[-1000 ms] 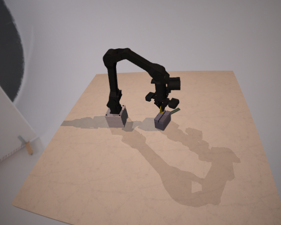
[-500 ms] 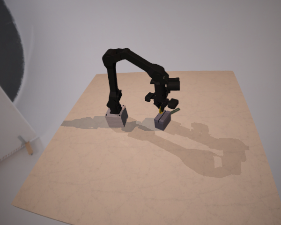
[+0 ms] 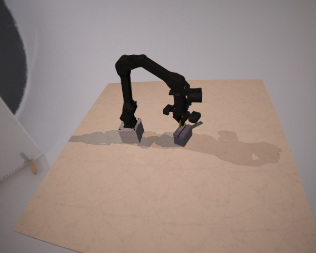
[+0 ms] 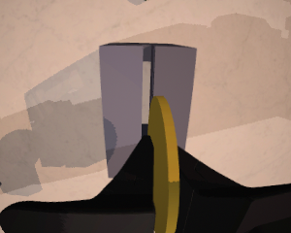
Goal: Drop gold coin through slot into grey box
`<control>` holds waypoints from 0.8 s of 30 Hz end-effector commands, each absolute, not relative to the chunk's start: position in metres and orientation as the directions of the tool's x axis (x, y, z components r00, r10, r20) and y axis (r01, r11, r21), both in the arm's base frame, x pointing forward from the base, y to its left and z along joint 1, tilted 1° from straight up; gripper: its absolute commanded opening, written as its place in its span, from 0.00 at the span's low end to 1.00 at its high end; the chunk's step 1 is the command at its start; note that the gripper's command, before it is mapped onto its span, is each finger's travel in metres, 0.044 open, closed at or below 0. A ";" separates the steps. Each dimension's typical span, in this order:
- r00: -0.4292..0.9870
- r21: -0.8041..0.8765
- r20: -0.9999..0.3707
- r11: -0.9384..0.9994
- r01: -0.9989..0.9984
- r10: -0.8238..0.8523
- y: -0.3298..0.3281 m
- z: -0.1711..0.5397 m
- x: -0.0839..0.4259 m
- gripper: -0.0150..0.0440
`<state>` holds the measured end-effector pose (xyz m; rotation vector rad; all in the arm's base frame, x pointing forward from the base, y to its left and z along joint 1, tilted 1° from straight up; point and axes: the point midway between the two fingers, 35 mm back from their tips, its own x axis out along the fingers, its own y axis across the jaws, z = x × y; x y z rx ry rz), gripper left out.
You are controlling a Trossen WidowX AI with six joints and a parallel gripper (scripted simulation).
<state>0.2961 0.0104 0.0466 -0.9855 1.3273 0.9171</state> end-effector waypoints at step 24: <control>0.040 -0.045 -0.999 0.327 -0.944 -0.021 0.010 0.032 0.296 0.25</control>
